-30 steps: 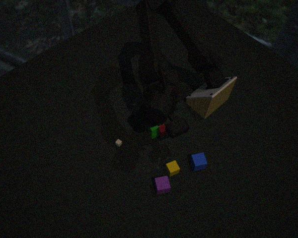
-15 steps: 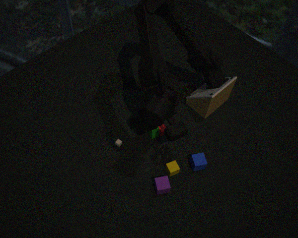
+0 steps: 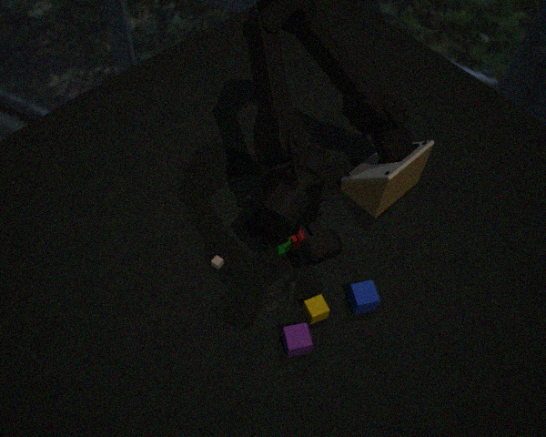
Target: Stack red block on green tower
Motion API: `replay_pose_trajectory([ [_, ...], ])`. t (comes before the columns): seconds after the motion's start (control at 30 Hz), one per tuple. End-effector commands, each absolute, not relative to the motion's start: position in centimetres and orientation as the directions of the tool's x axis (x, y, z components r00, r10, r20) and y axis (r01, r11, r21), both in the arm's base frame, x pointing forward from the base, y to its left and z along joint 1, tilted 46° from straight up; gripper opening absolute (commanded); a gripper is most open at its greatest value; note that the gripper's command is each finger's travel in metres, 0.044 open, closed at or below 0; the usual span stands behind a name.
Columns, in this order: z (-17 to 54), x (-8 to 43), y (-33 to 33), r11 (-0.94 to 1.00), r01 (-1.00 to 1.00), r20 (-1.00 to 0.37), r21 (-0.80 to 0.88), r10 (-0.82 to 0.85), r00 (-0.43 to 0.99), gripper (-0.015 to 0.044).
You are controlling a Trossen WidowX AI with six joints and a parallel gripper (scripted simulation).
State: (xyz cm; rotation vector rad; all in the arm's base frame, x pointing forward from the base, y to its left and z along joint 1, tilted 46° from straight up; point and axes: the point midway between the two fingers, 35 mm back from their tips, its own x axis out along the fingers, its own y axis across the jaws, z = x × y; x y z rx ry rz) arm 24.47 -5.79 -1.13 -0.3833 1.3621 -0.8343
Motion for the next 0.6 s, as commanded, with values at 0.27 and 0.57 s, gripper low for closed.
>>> replay_pose_trajectory([
  [0.27, -1.36, 24.28, -5.97, 0.663, 0.288, -0.696, -0.691, -0.718, -0.019, 0.0440],
  [0.57, -1.31, 24.28, -5.94, 0.664, 0.294, -0.699, -0.687, -0.715, -0.019, 0.0309],
])
